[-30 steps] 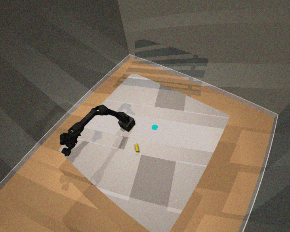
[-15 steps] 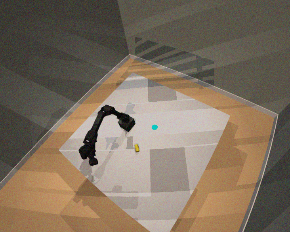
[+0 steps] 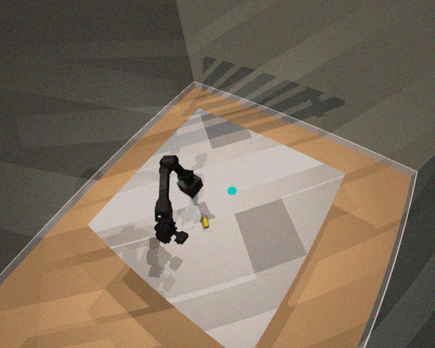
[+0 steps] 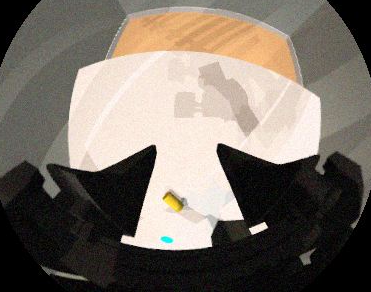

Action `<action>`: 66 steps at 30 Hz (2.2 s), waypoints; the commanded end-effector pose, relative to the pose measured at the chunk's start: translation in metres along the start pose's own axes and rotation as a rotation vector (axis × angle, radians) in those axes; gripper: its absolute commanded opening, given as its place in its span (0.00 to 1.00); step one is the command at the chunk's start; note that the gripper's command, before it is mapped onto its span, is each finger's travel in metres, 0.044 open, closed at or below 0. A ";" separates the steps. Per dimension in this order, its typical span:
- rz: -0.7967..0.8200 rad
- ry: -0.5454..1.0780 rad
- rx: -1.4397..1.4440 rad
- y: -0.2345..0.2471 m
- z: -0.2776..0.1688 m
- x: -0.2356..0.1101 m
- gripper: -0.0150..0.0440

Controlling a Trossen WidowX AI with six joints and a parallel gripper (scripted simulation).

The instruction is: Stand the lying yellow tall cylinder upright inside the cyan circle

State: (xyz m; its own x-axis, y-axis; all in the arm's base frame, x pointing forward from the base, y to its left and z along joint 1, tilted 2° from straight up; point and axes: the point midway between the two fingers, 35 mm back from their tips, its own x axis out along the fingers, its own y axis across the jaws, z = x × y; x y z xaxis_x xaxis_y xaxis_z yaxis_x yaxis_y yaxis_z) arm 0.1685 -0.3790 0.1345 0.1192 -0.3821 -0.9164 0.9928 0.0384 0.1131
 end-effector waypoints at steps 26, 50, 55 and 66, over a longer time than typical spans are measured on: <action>0.027 0.360 -0.749 0.065 -0.209 0.041 0.78; 0.027 0.360 -0.749 0.054 -0.232 0.095 0.43; 0.027 0.360 -0.749 0.058 -0.225 0.082 0.43; 0.027 0.360 -0.749 0.064 -0.212 0.050 0.43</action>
State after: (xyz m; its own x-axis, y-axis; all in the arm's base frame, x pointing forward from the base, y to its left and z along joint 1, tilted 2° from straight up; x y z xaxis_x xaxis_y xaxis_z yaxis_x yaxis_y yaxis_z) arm 0.2381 -0.1998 0.0043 0.0068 -0.0585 -0.9983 0.7158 0.6973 -0.0360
